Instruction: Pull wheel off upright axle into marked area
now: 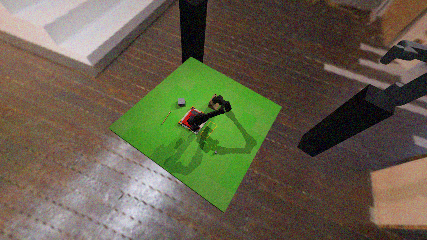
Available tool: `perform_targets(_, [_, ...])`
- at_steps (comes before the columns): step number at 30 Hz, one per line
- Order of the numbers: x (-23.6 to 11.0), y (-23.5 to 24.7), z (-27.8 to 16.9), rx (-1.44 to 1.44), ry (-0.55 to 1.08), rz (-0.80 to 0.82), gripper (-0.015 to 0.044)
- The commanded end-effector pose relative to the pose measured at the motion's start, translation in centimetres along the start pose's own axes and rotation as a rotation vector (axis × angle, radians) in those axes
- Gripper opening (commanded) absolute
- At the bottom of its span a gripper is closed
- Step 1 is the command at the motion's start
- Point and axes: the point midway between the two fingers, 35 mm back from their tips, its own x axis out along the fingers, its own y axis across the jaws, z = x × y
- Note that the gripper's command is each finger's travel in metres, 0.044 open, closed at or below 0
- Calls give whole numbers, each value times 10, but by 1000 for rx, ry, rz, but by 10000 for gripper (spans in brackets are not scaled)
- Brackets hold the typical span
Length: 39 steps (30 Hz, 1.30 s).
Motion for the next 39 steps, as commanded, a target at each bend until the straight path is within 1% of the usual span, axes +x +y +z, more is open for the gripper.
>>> perform_targets(1, [0,0,0,-1,0,-2,115])
perform_targets(5, [-1,0,0,-1,0,-2,10])
perform_targets(6, [-1,0,0,-1,0,-2,0])
perform_targets(39, [-12,0,0,1,1,1,0])
